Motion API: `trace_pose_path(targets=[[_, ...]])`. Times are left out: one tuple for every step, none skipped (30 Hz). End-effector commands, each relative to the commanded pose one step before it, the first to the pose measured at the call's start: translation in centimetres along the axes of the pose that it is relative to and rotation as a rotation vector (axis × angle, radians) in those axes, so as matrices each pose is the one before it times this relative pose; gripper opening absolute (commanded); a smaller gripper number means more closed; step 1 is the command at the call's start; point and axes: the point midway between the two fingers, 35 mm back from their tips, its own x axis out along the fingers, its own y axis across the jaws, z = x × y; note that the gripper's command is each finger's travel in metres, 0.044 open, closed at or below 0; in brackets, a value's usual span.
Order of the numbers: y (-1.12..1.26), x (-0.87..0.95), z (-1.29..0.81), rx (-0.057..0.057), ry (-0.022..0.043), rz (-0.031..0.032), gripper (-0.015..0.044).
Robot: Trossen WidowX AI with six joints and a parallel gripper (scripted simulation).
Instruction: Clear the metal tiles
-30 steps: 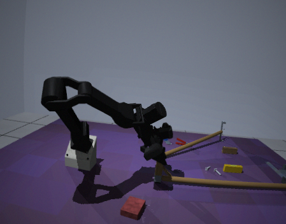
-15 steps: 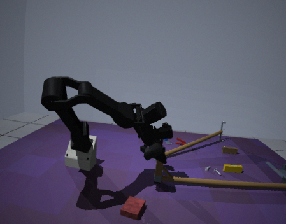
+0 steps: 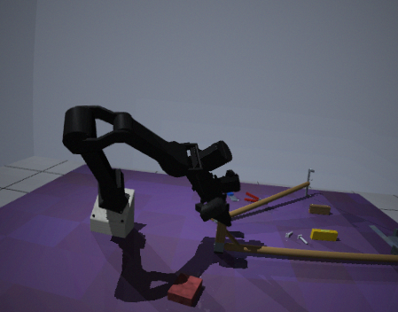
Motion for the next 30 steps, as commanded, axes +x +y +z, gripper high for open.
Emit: trace_pose_path(targets=[[0.707,-0.129,0.192,-0.0001,-0.00384,0.00654,0.0000],[0.134,-0.007,0.000,0.0001,0.00027,0.00045,0.0000],[0.134,-0.007,0.000,0.0001,0.00026,0.00043,0.0000],[0.134,-0.008,-0.001,0.0001,0.00025,0.00042,0.0000],[0.134,-0.008,-0.002,0.0000,0.00024,0.00040,0.0000],[0.133,-0.008,-0.002,0.0000,0.00023,0.00039,0.0000],[0.133,-0.008,-0.003,0.0000,0.00023,0.00037,0.0000],[0.133,-0.009,-0.003,0.0000,0.00022,0.00036,0.0000],[0.133,-0.009,-0.004,0.0000,0.00021,0.00034,0.0000],[0.133,-0.009,-0.004,0.0000,0.00020,0.00033,0.0000],[0.133,-0.009,-0.005,0.0000,0.00019,0.00031,0.0000],[0.133,-0.009,-0.005,0.0000,0.00018,0.00030,0.0000],[0.133,-0.010,-0.006,0.0000,0.00017,0.00028,0.0000],[0.132,-0.010,-0.006,0.0000,0.00016,0.00027,0.0000],[0.132,-0.010,-0.007,0.0000,0.00015,0.00026,0.0000],[0.132,-0.010,-0.007,0.0000,0.00014,0.00024,0.0000],[0.132,-0.011,-0.008,0.0000,0.00013,0.00023,0.0000],[0.134,-0.011,-0.008,0.0000,0.00012,0.00022,0.0000],[0.134,-0.011,-0.009,0.0000,0.00011,0.00020,0.0000],[0.134,-0.011,-0.009,0.0000,0.00010,0.00019,0.0000],[0.134,-0.012,-0.010,0.0000,0.00009,0.00017,0.0000],[0.134,-0.012,-0.010,0.0000,0.00008,0.00016,0.0000],[0.134,-0.012,-0.011,0.0000,0.00007,0.00014,0.0000],[0.134,-0.012,-0.012,0.0000,0.00006,0.00013,0.0000],[0.133,-0.013,-0.012,0.0000,0.00005,0.00012,0.0000],[0.133,-0.013,-0.013,-0.0001,0.00004,0.00010,0.0000],[0.133,-0.013,-0.013,-0.0001,0.00003,0.00009,0.0000],[0.133,-0.013,-0.014,-0.0001,0.00001,0.00007,0.0000],[0.133,-0.013,-0.014,-0.0001,0.00000,0.00006,0.0000],[0.132,-0.014,-0.015,-0.0001,-0.00001,0.00005,0.0000]])
